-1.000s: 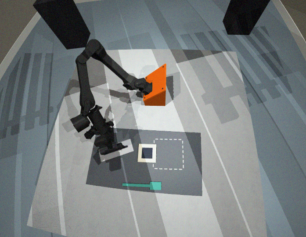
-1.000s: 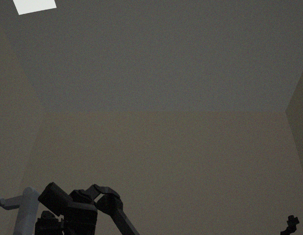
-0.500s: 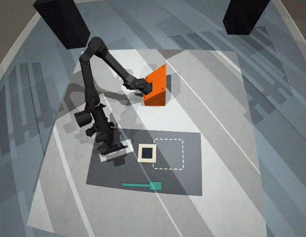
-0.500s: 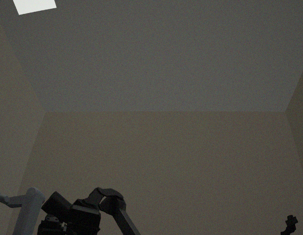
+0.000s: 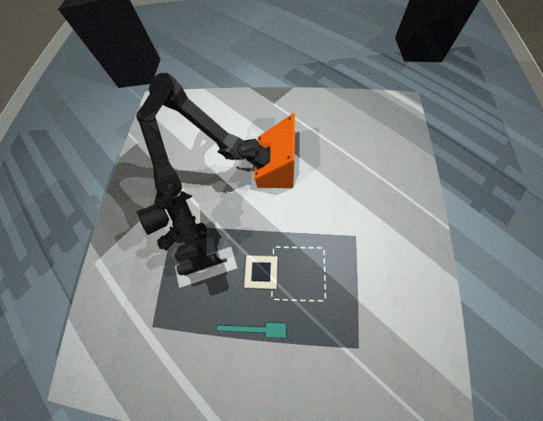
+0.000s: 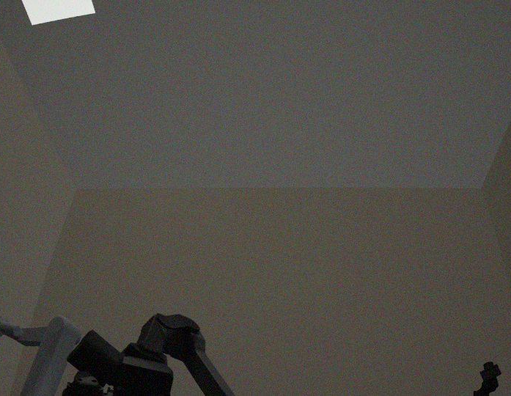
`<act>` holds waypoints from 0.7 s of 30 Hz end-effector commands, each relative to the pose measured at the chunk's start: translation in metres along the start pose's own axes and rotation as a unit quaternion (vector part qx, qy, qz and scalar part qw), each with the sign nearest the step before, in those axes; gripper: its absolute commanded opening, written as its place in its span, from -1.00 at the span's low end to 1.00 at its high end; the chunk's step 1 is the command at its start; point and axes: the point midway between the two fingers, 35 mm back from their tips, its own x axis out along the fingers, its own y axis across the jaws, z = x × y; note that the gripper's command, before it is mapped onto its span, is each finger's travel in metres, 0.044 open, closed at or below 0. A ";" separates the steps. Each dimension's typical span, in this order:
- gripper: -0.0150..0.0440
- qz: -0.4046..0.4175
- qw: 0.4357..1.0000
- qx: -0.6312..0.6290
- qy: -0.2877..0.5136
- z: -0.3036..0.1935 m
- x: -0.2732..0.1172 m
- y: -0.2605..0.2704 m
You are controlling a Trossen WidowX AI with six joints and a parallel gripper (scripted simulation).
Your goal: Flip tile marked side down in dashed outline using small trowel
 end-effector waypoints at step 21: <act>0.08 -0.001 1.000 -0.001 0.001 -0.002 0.030 -0.002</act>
